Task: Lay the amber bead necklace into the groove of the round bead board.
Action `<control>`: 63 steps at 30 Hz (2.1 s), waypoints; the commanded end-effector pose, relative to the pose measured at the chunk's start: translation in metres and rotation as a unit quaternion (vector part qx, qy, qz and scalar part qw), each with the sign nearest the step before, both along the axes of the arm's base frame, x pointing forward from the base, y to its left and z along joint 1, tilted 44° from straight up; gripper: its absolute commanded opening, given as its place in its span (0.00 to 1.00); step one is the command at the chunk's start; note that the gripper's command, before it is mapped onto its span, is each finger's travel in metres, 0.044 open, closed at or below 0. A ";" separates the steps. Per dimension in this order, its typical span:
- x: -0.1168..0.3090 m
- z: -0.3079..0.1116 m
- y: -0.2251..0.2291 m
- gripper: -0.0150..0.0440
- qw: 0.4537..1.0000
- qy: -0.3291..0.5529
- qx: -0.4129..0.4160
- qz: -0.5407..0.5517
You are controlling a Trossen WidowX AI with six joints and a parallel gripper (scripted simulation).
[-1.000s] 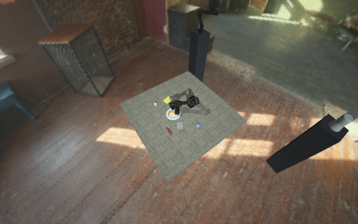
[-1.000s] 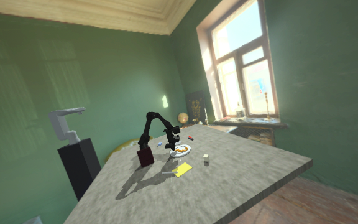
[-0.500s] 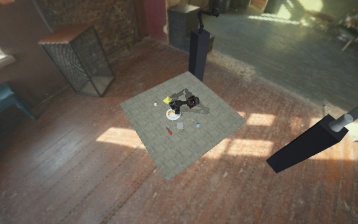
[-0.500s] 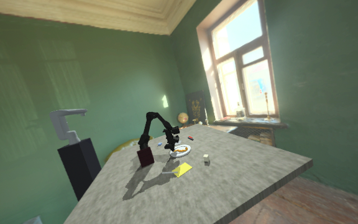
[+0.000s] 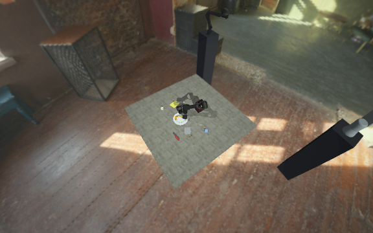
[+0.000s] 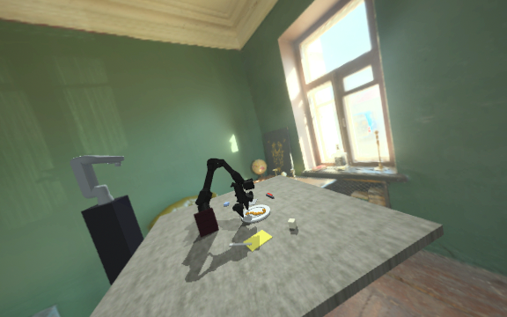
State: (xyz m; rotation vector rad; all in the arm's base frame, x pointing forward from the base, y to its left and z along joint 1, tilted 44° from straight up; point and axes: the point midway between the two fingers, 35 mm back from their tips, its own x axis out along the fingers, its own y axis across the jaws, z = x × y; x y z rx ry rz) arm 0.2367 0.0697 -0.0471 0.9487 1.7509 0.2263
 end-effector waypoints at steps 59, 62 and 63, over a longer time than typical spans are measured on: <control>0.002 -0.002 0.007 0.46 0.994 -0.076 0.009 0.080; 0.001 -0.003 0.008 0.46 0.994 -0.076 0.009 0.080; 0.001 -0.003 0.008 0.46 0.994 -0.076 0.009 0.080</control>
